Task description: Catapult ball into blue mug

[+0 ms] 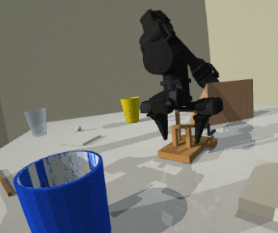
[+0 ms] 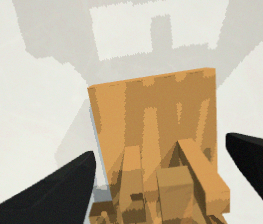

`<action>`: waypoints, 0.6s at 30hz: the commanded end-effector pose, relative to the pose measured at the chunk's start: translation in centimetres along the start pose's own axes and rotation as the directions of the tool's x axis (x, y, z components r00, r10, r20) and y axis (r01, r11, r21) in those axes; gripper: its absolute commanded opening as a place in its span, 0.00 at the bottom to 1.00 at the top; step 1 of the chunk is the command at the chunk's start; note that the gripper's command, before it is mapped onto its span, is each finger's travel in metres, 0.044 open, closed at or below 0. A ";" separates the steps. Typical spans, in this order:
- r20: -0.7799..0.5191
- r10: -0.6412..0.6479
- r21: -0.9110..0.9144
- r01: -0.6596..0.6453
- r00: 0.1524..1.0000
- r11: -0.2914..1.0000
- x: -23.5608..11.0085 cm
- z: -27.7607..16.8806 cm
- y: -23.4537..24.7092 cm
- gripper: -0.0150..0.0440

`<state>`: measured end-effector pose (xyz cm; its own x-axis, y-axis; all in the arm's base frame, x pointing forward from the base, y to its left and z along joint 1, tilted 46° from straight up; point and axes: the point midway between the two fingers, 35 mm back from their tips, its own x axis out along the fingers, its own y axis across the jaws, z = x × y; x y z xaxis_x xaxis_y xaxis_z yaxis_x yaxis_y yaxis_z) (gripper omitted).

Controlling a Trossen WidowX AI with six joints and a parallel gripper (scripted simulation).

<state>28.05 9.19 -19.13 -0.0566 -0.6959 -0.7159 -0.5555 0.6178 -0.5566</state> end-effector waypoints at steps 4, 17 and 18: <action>0.001 0.000 0.001 0.000 1.000 1.000 0.0 0.0 0.0 0.64; 0.003 0.001 0.000 -0.001 1.000 1.000 -4.0 0.1 0.0 0.26; 0.003 0.001 0.000 -0.001 1.000 1.000 -4.8 0.1 0.0 0.25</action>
<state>27.82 9.96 -17.84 -0.0777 -0.7084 -0.7015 -0.5641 0.6114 -0.5550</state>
